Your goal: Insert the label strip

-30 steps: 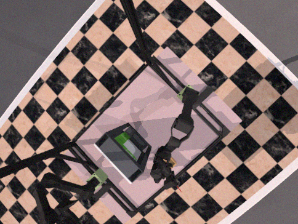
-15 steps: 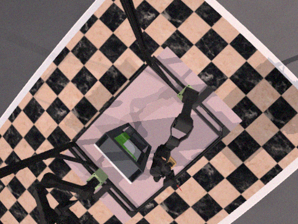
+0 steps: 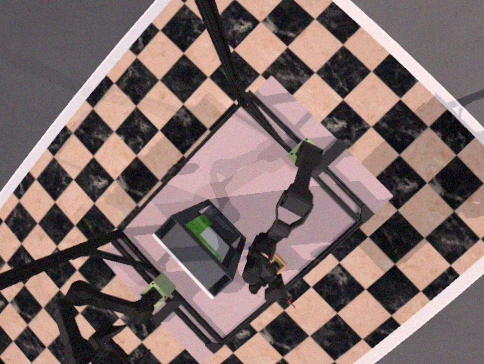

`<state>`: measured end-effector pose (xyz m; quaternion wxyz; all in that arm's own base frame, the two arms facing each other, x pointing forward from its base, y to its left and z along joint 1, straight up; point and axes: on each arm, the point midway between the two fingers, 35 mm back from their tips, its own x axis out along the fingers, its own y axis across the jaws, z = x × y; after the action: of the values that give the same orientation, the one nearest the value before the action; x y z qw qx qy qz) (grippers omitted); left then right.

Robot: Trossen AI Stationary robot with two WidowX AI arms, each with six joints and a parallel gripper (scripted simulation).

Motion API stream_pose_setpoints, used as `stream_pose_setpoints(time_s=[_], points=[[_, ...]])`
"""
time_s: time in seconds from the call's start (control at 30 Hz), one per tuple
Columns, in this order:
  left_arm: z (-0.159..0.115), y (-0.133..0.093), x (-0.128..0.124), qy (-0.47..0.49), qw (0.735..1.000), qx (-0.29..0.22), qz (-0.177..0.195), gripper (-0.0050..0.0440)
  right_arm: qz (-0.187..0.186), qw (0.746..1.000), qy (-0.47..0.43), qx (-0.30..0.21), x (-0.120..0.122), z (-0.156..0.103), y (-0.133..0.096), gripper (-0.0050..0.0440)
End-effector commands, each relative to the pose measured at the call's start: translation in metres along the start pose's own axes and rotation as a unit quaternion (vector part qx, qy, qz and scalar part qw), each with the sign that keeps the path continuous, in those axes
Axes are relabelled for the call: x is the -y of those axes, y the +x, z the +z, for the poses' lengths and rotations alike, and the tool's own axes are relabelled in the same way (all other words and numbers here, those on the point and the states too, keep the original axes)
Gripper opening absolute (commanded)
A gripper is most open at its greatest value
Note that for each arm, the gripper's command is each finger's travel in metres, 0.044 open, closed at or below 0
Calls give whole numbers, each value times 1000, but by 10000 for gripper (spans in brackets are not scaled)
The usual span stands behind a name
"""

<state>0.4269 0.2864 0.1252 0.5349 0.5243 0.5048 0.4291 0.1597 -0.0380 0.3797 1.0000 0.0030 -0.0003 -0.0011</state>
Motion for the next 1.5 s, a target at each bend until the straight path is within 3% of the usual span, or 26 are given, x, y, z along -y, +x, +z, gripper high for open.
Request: stream_pose_setpoints(time_s=[0.0,1.47], points=[[-3,-5,-23,-23,1000,-1,14,-50,1,1000,-5,1,-1,3,0,440],[-19,-26,-23,-37,998,-40,38,-50,1,1000,-5,1,-1,3,0,440]])
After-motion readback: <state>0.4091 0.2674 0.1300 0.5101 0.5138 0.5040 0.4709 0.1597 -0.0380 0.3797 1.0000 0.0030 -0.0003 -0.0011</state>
